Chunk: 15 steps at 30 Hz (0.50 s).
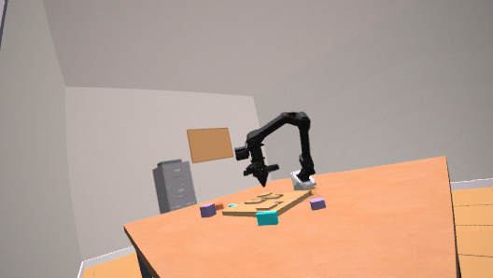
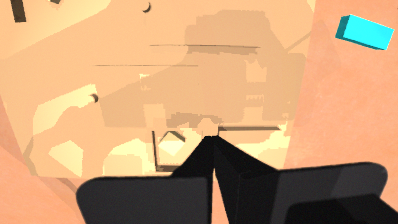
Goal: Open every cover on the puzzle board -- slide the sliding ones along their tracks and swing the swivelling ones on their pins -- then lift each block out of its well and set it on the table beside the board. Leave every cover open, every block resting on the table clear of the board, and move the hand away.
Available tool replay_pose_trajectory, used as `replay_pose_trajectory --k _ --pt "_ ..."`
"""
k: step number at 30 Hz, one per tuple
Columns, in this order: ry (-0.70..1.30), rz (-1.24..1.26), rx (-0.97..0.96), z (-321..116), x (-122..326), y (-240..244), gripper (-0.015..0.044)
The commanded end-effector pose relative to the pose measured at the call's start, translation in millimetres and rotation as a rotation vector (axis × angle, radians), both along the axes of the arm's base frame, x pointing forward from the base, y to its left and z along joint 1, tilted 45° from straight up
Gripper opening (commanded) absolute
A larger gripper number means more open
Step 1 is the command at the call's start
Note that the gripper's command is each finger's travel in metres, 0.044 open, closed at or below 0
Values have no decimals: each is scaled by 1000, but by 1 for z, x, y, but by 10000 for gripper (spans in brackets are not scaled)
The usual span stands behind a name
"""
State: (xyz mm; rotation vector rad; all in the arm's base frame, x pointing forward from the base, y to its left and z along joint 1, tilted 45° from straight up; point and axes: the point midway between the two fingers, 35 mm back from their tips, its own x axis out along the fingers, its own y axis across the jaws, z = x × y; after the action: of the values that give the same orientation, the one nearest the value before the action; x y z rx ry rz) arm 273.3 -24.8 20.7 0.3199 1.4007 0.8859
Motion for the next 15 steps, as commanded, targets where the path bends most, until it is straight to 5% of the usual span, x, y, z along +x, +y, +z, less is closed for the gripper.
replay_pose_trajectory --k 1,9,15 --pt "-663 651 69 20 30 13 0" --pt "-1048 1042 108 30 42 22 0" --pt "-1078 1073 111 31 43 23 0"
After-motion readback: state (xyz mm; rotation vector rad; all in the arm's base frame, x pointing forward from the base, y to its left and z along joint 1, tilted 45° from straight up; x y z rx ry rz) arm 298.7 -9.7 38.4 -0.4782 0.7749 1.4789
